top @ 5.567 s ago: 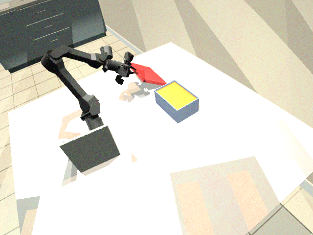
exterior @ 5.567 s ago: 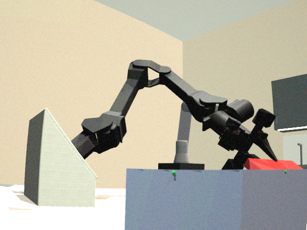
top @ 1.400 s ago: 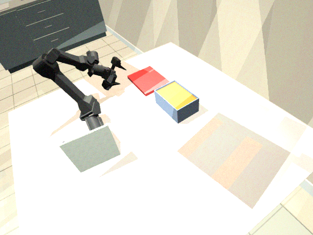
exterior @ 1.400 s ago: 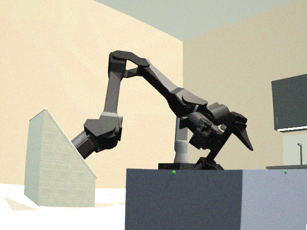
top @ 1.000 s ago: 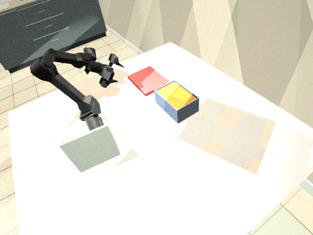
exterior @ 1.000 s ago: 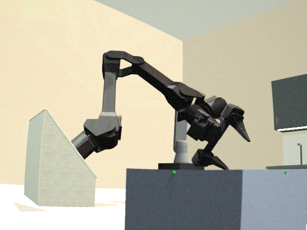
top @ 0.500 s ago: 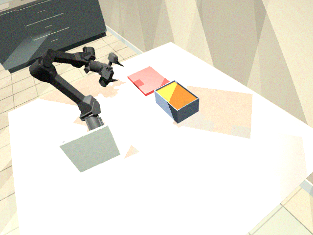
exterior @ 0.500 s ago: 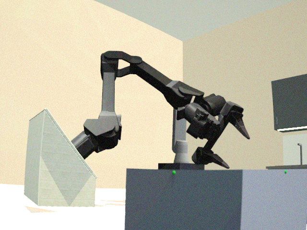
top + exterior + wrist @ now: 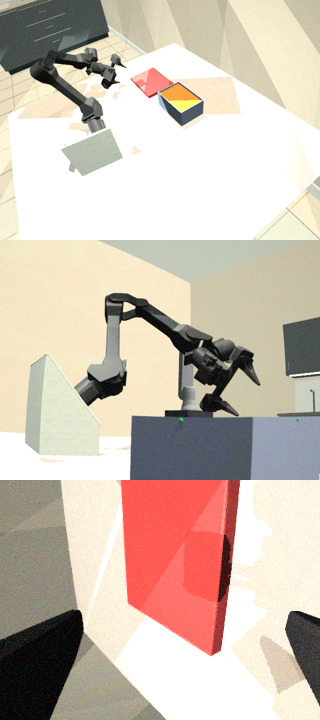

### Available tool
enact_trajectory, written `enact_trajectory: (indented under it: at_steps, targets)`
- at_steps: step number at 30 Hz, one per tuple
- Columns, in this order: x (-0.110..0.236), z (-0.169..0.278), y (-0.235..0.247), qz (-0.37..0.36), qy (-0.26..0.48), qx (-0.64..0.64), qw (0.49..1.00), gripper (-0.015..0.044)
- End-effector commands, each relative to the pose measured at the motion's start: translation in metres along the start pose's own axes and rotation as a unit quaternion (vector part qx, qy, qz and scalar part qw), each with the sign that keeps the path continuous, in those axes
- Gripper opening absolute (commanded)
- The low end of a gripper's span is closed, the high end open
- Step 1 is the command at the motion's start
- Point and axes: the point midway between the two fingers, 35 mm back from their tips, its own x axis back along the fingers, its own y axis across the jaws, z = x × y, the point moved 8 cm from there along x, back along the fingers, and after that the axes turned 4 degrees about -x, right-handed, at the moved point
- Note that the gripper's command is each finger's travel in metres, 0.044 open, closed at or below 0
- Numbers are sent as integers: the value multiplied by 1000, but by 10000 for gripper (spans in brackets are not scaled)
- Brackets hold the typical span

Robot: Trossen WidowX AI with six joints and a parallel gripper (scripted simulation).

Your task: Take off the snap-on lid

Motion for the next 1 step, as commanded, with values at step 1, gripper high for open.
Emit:
enact_trajectory:
  at_steps: [1]
  targets:
    - [0, 0, 0, 1, 2, 1, 1000, 440]
